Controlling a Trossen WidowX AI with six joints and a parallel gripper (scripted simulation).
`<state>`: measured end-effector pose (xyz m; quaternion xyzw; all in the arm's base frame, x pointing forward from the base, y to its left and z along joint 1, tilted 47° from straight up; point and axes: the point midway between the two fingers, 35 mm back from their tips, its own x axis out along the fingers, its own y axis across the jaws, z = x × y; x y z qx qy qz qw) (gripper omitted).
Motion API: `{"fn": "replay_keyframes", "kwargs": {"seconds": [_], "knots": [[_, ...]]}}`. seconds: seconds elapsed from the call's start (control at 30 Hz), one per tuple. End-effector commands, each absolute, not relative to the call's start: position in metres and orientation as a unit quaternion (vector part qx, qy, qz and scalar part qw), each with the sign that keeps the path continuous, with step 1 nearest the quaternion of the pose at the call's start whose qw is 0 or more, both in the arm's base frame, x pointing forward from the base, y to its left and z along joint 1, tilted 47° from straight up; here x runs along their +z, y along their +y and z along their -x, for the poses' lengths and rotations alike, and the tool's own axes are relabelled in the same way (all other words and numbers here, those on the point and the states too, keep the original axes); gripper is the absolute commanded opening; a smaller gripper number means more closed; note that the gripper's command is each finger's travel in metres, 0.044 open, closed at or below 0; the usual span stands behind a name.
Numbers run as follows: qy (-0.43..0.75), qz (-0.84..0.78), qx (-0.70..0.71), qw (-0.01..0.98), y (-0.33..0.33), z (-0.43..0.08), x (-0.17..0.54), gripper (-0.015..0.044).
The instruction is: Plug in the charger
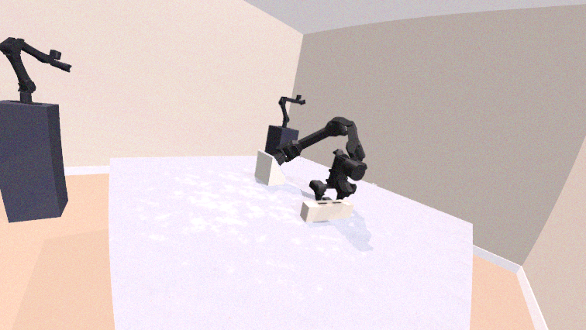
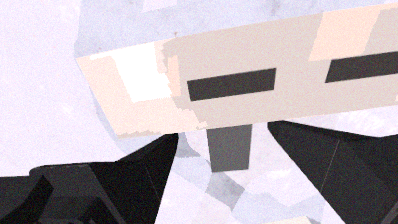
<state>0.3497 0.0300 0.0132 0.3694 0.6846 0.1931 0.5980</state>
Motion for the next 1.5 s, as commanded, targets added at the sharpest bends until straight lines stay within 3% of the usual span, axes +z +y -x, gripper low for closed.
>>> {"fn": "replay_keyframes", "kwargs": {"seconds": [0.0,1.47], "knots": [[0.685,-0.371,0.193,0.597,0.031,-0.347,0.013,0.0440],[0.680,-0.370,0.195,0.602,0.036,-0.327,0.016,0.0440]]}}
